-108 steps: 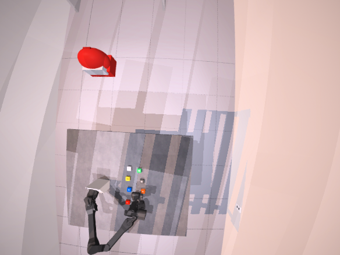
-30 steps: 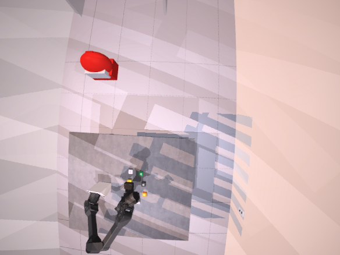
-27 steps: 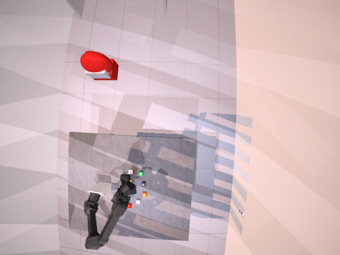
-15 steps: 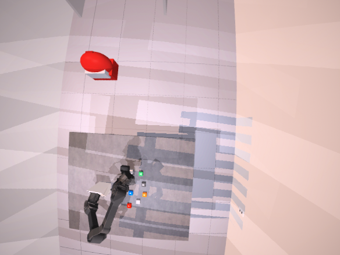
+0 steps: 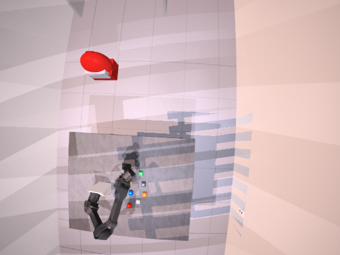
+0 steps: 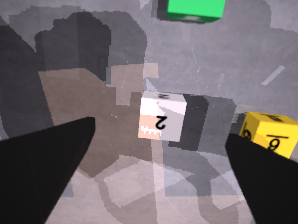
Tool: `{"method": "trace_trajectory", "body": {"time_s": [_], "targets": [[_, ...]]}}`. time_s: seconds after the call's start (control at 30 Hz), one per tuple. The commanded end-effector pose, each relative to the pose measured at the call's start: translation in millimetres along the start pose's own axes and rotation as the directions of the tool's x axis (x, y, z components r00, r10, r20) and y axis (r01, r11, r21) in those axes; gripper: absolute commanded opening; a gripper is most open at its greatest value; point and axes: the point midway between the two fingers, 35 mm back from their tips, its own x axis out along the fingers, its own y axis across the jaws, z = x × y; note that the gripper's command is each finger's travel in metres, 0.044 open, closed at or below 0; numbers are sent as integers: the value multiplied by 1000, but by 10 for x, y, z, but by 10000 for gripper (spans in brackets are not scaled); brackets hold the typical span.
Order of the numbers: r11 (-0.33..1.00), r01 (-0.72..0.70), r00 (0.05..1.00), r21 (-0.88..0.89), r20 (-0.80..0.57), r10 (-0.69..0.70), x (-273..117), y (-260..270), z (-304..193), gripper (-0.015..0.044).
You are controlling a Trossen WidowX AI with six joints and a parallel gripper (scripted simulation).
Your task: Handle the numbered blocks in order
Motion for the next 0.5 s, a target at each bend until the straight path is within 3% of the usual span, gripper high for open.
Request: {"method": "trace_trajectory", "body": {"time_s": [0.0, 0.47], "targets": [[1000, 10, 1000, -11, -7, -10, 91, -18, -34, 400], [1000, 12, 1000, -11, -7, -12, 288, -27, -42, 400]]}}
